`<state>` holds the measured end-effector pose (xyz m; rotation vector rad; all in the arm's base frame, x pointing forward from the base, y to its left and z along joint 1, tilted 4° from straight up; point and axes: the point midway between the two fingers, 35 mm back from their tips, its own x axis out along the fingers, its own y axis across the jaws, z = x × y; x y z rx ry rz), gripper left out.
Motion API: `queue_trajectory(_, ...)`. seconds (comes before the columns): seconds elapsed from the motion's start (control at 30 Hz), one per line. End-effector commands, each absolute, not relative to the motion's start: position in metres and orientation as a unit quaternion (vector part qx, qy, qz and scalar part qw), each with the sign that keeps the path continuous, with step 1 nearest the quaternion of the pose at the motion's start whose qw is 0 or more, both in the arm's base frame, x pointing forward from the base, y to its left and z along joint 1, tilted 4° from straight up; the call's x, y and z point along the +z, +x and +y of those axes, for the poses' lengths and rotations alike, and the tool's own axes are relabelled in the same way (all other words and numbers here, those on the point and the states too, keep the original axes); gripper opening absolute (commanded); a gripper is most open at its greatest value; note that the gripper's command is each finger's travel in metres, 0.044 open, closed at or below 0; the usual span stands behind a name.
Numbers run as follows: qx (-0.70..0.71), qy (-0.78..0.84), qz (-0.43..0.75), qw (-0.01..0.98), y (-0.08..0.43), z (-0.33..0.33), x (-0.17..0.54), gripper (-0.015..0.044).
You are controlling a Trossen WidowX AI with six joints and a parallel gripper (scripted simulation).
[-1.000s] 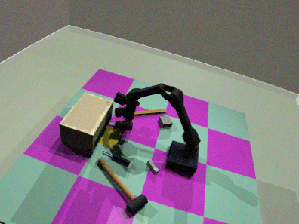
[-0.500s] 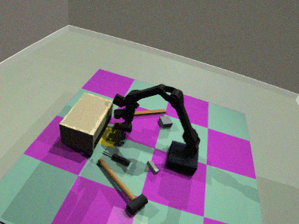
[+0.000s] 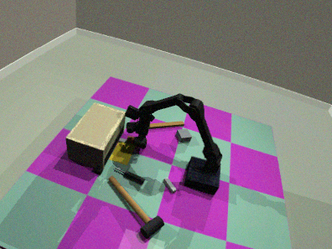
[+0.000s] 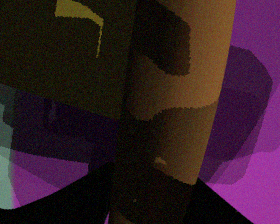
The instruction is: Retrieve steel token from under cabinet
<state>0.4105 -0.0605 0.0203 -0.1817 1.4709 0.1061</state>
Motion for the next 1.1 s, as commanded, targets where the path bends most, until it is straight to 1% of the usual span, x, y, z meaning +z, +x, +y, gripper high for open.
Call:
queue_trajectory(0.0,0.052,-0.080,0.669,0.737,0.407,-0.059,0.019,0.0000)
queue_trajectory(1.07,0.052,-0.080,0.670,0.736,0.377,-0.067,0.016,0.0000)
